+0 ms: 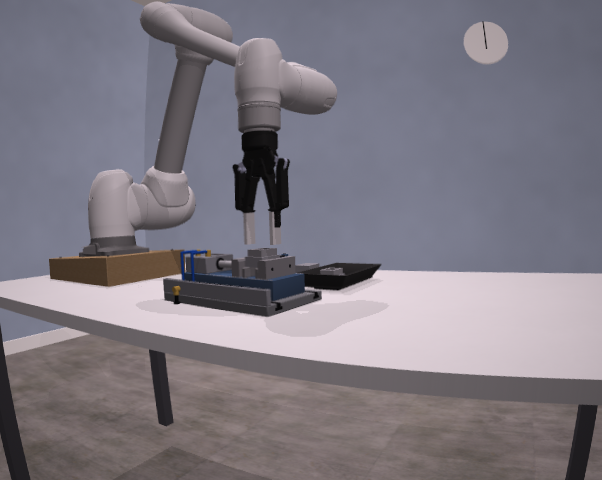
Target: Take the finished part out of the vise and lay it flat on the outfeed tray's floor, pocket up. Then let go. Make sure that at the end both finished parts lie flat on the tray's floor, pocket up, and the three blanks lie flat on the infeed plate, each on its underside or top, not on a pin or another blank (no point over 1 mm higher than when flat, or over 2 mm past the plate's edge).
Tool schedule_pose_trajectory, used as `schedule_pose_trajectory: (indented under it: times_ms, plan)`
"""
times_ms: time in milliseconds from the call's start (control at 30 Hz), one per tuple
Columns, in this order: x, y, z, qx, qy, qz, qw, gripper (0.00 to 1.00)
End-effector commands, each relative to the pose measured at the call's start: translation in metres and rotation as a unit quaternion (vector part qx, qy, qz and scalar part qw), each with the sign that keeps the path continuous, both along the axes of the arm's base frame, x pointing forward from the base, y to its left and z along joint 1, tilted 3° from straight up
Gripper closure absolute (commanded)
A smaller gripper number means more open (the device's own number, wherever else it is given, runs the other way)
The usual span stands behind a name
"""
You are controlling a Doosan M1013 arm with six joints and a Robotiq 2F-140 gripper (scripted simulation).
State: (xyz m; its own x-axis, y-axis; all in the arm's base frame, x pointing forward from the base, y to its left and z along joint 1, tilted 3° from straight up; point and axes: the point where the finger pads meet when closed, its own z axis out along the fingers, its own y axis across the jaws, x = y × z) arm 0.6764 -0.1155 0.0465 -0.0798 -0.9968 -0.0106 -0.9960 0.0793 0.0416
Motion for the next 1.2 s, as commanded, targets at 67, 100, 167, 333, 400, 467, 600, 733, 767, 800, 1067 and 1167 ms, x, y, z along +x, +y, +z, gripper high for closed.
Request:
schedule_pose_trajectory:
  times_ms: [67,100,167,333,400,467,600,733,767,800,1067,1167]
  plan:
    - [-0.003,-0.001,-0.007,-0.001,0.003,0.001,1.000,0.60]
    - [-0.003,-0.001,-0.008,-0.001,0.003,0.001,1.000,0.60]
    - [-0.003,-0.001,-0.009,-0.001,0.003,0.001,1.000,0.60]
    - [-0.003,-0.001,-0.010,-0.001,0.003,0.001,1.000,0.60]
    - [-0.003,-0.001,-0.011,-0.001,0.003,0.001,1.000,0.60]
    - [-0.003,-0.001,-0.013,-0.001,0.003,0.001,1.000,0.60]
    - [-0.004,-0.001,-0.015,-0.001,0.003,0.001,1.000,0.60]
    - [-0.004,-0.001,-0.017,-0.001,0.003,0.001,1.000,0.60]
    - [-0.004,-0.001,-0.017,-0.001,0.003,0.001,1.000,0.60]
    - [-0.004,-0.001,-0.017,-0.001,0.003,0.001,1.000,0.60]
    - [-0.004,-0.001,-0.019,-0.001,0.003,0.001,1.000,0.60]
    - [-0.004,-0.001,-0.020,-0.001,0.003,0.001,1.000,0.60]
